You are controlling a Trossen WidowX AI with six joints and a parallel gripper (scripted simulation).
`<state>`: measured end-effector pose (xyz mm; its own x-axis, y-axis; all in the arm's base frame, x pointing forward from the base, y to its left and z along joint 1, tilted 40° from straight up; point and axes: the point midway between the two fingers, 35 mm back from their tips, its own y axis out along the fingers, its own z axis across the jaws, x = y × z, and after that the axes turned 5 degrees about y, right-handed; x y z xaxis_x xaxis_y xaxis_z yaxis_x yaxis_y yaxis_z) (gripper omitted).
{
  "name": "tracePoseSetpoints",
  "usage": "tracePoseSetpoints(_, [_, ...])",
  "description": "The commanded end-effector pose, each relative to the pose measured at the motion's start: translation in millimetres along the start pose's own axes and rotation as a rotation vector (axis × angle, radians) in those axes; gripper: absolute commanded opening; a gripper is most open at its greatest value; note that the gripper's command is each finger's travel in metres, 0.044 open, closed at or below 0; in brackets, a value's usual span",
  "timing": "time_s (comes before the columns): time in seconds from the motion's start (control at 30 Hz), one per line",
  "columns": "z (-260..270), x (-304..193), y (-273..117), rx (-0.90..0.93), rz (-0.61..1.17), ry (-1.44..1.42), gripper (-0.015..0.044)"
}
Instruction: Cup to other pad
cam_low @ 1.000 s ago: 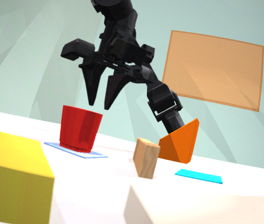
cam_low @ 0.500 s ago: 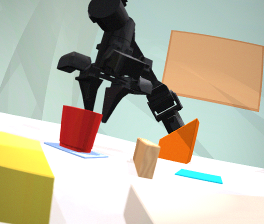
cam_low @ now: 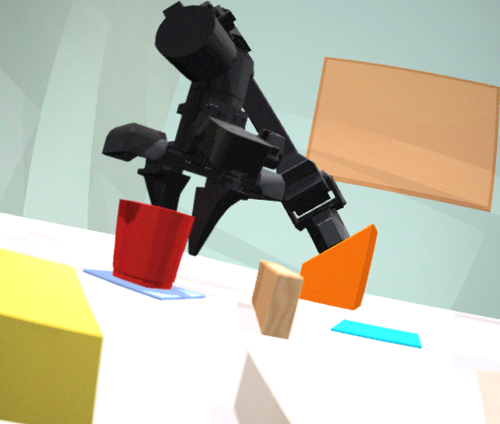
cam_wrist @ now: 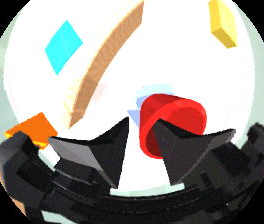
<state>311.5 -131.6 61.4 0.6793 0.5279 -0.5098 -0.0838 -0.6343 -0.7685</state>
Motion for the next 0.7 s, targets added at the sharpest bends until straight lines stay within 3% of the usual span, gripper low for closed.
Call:
tracePoseSetpoints(0.0, [-0.1, -1.4, 2.7, -0.001, 0.006, -0.004, 0.0148])
tracePoseSetpoints(0.03, [-0.1, -1.4, 2.7, -0.001, 0.006, -0.004, 0.0148])
tracePoseSetpoints(0.13, [0.2, -0.2, 1.0, 0.001, 0.001, 0.0, 0.0069])
tracePoseSetpoints(0.47, [0.2, -0.2, 1.0, 0.001, 0.001, 0.0, 0.0002])
tracePoseSetpoints(0.67, [-0.2, 0.4, -4.5, 0.001, 0.0, 0.0, 0.0])
